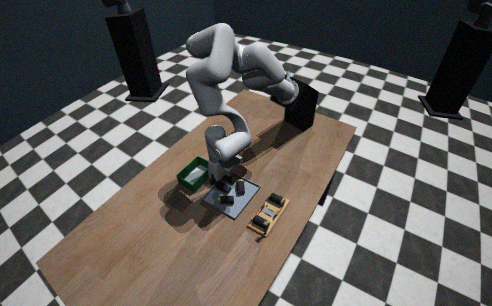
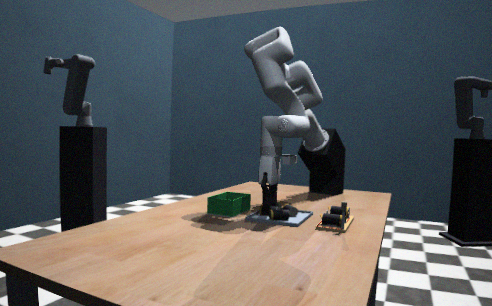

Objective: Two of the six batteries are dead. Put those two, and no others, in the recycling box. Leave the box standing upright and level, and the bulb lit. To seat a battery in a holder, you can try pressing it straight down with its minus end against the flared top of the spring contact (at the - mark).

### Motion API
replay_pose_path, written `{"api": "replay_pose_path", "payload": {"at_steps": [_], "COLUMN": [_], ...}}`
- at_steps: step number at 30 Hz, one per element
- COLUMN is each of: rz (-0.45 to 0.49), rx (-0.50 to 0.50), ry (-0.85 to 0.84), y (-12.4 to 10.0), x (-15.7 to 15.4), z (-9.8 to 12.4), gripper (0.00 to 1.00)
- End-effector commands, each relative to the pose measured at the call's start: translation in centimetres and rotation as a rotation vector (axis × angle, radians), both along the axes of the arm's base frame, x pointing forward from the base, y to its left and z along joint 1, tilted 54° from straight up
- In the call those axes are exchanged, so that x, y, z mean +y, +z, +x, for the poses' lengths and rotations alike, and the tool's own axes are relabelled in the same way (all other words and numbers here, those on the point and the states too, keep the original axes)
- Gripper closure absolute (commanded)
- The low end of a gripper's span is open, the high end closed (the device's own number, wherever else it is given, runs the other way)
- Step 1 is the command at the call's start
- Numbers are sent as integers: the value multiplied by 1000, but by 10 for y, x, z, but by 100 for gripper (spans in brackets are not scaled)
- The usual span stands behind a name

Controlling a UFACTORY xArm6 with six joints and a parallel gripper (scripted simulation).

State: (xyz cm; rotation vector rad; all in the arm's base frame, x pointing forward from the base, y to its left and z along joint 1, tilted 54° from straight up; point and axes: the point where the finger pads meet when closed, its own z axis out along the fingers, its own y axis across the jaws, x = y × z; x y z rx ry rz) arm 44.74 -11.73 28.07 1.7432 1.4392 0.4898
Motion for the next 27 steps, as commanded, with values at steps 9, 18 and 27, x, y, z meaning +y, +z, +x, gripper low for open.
{"api": "replay_pose_path", "payload": {"at_steps": [9, 18, 27], "rz": [-3, -3, -3], "rx": [-8, -8, -8], "ry": [-1, -1, -1], "y": [-8, -13, -14], "x": [-5, -8, -9], "z": [12, 18, 19], "gripper": [49, 49, 49]}}
